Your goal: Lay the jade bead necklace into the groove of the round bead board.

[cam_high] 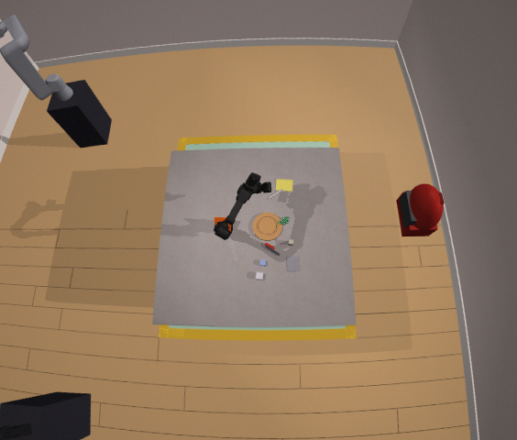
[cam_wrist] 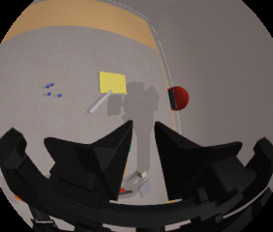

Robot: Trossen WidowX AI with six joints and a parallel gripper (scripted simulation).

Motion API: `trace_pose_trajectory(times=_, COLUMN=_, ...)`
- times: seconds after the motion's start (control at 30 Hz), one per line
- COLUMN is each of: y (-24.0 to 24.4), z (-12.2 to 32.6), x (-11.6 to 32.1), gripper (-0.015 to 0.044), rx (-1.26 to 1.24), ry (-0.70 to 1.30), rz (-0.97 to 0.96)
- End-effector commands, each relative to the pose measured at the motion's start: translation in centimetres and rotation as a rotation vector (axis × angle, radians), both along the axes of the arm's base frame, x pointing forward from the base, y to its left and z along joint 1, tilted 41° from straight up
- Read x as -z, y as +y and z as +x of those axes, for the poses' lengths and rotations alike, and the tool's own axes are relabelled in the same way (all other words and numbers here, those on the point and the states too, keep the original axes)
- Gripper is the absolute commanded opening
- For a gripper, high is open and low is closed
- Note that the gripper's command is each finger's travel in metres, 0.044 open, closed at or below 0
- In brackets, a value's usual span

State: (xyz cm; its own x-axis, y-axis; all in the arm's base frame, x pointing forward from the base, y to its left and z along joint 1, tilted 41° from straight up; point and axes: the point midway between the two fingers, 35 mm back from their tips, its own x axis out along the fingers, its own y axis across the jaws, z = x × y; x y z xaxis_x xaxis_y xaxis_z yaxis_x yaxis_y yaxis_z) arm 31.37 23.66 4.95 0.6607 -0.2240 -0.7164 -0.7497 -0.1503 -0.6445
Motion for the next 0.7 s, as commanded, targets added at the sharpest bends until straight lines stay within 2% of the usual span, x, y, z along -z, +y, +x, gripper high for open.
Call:
trace_pose_trajectory(times=0.0, y=-1.9, z=1.7, x=0.4, gripper=0.012, rx=0.138, ry=0.013, rz=0.034)
trace_pose_trajectory(times=0.67, y=-15.3, z=6.6, x=3.6, gripper=0.012, rx=1.021, ry=-0.013, rz=0.155)
